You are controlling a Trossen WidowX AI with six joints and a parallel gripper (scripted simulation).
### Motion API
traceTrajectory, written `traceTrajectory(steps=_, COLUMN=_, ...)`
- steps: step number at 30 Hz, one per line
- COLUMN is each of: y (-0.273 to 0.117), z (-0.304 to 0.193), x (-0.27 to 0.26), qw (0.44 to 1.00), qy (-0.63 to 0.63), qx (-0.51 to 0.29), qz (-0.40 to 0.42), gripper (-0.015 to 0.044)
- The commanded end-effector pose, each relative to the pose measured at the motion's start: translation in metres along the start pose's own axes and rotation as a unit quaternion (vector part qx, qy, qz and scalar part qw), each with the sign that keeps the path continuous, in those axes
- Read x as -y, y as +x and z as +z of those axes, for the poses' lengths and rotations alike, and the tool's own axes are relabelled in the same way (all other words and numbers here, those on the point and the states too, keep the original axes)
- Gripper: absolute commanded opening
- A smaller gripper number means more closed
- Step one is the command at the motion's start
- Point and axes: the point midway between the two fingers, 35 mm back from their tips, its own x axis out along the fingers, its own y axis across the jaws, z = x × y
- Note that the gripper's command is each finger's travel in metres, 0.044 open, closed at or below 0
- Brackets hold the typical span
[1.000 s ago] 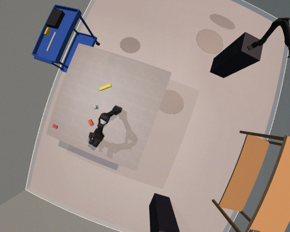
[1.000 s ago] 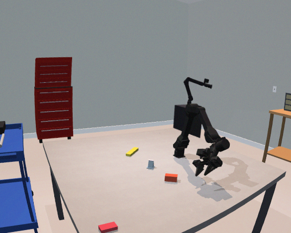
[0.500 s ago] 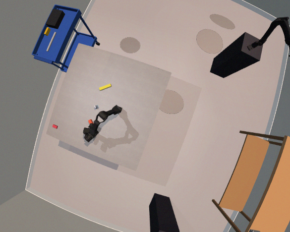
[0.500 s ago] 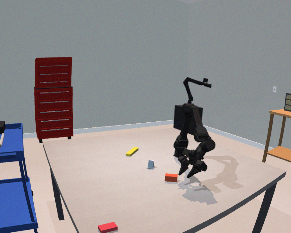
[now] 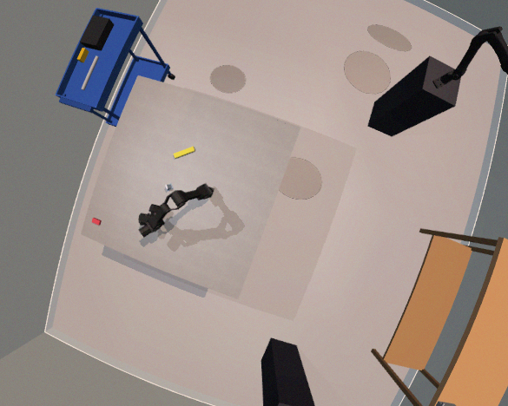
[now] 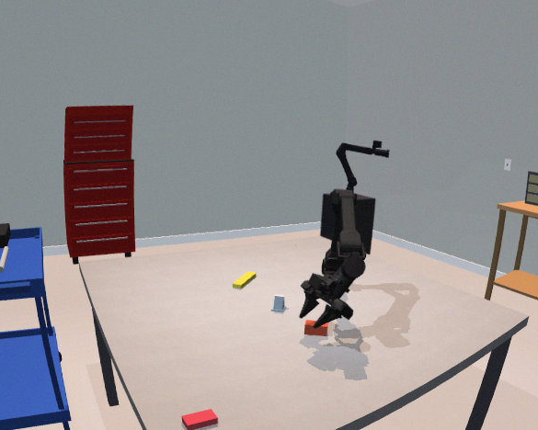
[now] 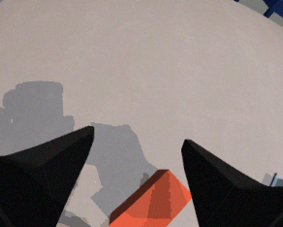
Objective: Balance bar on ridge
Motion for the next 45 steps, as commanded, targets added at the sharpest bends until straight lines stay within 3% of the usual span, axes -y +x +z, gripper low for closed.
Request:
traceTrajectory(steps=1, y=0.008, z=0.008, x=0.016, qw=1.0, qy=-0.022, qx=-0.014, qz=-0.013, gripper=0.0315)
traceTrajectory(steps=25, y=0.049, z=0.046, x=0.137, qw=0.983, qy=-0.117, qx=-0.115, qz=-0.083, gripper=0.0315)
traceTrajectory(steps=45, y=0.058, z=0.058, x=0.24, qw=0.962, qy=-0.155, qx=-0.201, qz=-0.098, gripper=0.0315)
